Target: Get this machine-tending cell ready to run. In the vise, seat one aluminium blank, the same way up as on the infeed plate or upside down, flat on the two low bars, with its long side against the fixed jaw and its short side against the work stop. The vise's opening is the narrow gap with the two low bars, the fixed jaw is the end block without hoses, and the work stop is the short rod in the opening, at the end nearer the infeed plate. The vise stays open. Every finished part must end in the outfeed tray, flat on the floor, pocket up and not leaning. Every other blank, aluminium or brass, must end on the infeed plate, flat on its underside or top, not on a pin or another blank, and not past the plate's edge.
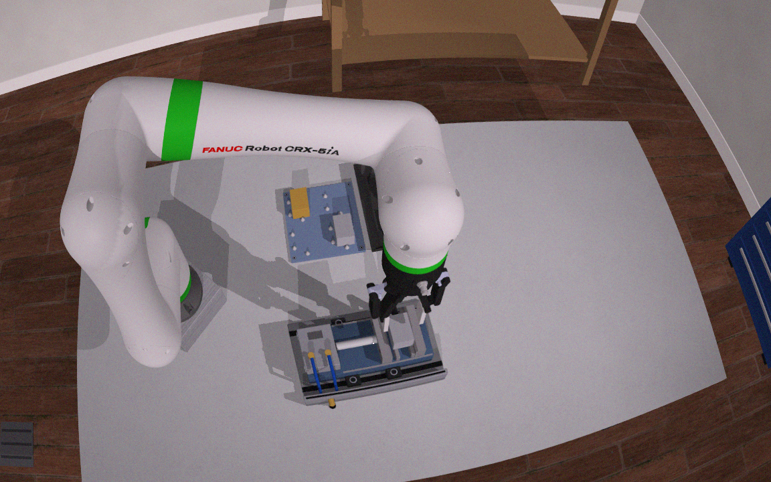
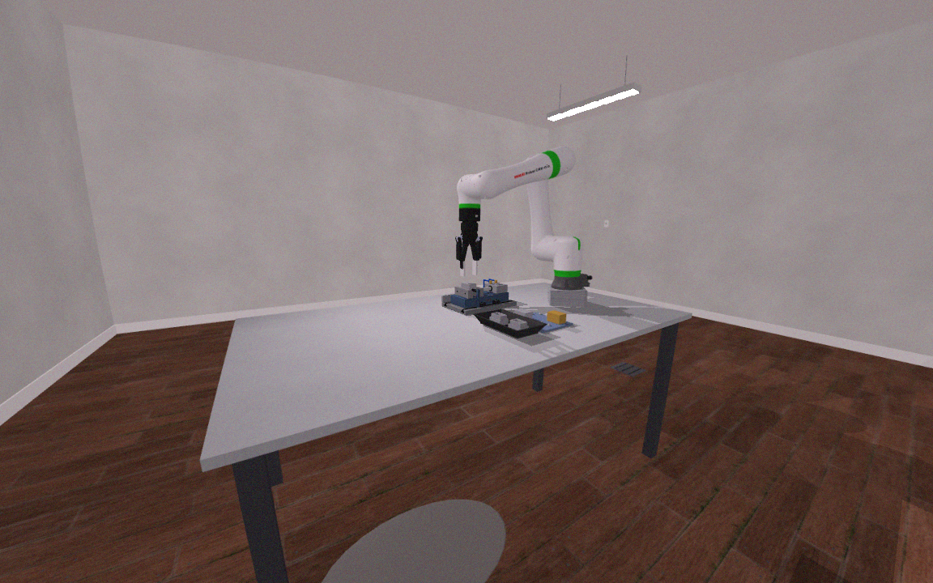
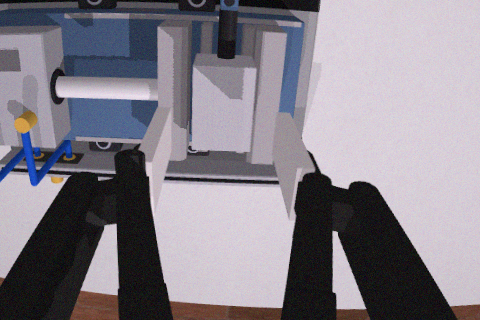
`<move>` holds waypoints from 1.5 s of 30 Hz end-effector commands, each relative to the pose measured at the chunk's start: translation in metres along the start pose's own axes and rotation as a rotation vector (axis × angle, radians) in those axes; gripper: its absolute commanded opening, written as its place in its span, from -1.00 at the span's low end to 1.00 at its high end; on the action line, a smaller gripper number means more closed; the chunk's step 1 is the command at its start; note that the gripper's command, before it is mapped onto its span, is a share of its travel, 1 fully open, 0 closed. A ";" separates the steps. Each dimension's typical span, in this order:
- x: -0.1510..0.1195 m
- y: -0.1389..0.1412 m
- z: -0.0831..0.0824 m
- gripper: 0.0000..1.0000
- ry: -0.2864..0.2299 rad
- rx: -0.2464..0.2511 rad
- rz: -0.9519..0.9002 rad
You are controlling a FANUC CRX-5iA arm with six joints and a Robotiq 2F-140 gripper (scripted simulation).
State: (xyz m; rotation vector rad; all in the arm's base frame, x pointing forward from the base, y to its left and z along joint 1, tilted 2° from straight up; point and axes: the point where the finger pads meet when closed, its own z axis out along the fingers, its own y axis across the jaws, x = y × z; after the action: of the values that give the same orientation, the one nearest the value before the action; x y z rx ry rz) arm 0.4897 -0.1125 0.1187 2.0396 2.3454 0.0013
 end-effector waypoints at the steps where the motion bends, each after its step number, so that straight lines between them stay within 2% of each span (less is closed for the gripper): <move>1: 0.000 0.000 -0.012 -0.20 0.000 0.000 0.000; 7: 0.000 0.000 -0.027 -0.20 0.000 0.000 0.000; 20: 0.000 0.000 -0.034 -0.20 0.000 0.000 0.000; 21: 0.000 0.000 -0.034 -1.00 0.000 0.000 0.000; 45: 0.000 0.000 -0.034 -1.00 0.000 0.000 0.000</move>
State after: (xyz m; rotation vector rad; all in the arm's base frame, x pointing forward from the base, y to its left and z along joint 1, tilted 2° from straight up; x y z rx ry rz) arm 0.4888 -0.1117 0.1528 2.0398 2.3457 0.0012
